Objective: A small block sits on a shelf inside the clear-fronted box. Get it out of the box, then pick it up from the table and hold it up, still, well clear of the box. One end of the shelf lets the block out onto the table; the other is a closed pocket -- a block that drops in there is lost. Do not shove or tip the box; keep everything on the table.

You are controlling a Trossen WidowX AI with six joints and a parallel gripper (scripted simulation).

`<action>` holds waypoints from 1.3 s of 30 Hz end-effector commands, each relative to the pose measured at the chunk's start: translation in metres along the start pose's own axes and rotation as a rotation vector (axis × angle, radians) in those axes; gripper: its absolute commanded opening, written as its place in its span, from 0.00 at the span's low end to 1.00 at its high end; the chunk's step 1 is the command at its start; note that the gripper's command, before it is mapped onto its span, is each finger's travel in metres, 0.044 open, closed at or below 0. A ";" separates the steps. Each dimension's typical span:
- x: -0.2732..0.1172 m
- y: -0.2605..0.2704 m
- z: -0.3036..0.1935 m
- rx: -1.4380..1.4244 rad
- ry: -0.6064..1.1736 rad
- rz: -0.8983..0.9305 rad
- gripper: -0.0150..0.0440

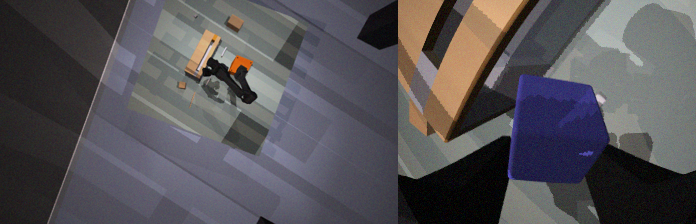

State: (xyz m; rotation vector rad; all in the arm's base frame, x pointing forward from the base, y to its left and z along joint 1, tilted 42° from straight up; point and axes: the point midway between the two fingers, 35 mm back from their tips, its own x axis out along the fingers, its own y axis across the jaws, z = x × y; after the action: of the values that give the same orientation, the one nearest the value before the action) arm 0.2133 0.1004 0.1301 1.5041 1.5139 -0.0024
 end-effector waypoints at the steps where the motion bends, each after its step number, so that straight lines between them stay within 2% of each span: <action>1: -0.004 0.002 -0.001 0.146 0.010 0.013 0.25; 34: -0.032 0.006 -0.002 1.493 0.148 0.059 0.25; 39: -0.033 0.006 -0.002 1.554 0.157 0.058 0.25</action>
State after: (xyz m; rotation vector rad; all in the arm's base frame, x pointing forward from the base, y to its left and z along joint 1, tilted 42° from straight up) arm 0.2086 0.0780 0.1530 2.7029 1.5775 -1.2756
